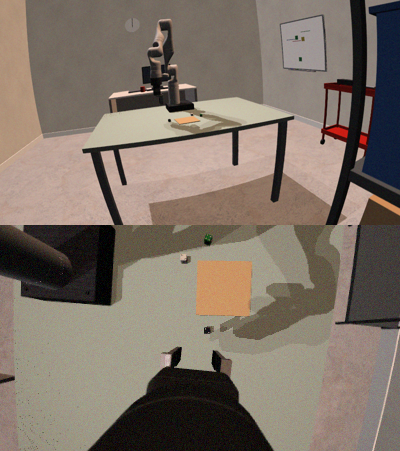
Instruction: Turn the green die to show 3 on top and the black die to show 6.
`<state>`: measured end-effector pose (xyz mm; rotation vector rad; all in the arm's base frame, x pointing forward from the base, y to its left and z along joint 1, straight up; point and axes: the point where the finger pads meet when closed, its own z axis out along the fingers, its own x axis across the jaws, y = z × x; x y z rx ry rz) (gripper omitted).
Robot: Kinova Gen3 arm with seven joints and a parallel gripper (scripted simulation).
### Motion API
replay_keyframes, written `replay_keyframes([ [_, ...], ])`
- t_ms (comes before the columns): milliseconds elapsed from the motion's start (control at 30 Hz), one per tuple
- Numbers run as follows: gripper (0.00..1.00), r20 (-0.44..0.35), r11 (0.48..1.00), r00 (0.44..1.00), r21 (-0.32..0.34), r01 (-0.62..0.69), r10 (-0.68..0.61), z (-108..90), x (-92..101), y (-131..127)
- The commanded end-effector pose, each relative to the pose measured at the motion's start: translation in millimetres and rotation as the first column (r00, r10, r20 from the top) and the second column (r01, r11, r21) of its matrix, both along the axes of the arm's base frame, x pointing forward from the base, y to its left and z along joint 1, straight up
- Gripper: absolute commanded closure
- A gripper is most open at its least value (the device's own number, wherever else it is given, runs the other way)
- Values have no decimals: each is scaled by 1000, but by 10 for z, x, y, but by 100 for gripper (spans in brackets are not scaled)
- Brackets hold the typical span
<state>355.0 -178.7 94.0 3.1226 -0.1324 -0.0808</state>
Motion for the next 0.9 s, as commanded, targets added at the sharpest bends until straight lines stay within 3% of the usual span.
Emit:
replay_keyframes([
  [0,0,34,1000,999,5,-4,4,123,74,44],
  [867,0,52,1000,999,18,-12,11,165,123,119],
])
